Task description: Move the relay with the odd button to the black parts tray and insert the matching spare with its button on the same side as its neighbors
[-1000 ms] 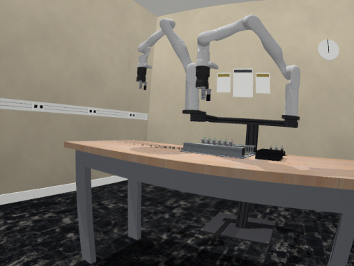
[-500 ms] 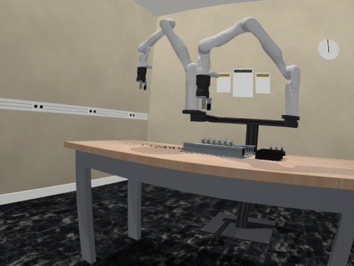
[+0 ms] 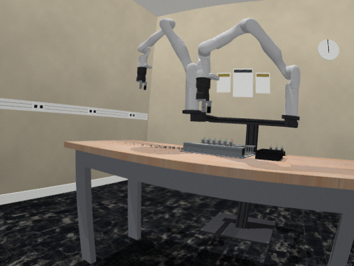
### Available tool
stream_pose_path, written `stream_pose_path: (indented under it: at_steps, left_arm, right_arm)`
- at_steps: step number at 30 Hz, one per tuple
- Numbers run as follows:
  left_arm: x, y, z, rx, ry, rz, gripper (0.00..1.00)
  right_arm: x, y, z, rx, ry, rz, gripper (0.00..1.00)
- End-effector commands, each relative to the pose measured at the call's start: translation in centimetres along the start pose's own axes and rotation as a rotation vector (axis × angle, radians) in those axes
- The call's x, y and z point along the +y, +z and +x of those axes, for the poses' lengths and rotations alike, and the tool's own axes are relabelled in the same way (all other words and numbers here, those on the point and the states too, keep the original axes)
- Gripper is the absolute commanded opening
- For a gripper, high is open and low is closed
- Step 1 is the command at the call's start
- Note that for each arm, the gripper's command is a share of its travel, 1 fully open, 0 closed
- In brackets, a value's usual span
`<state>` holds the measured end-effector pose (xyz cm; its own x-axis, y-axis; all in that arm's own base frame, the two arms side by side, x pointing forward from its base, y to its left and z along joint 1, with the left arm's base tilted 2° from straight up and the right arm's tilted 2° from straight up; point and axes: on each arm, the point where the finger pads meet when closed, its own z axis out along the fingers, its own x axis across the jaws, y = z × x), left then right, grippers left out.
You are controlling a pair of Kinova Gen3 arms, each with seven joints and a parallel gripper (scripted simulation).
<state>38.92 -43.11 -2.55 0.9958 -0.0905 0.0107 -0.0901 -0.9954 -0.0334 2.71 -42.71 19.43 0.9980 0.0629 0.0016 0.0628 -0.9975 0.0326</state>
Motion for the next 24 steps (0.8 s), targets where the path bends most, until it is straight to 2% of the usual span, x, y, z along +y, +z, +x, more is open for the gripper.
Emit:
stream_pose_path:
  at_steps: [1,24]
  left_arm:
    - [0.06,-0.06,0.08,0.002,0.0,-0.002,1.0]
    - [0.12,-0.76,0.0,0.002,0.0,-0.001,1.0]
  right_arm:
    - [0.04,-0.06,0.0,0.0,0.0,-0.002,1.0]
    - [0.04,-0.06,0.0,0.0,0.0,-0.002,1.0]
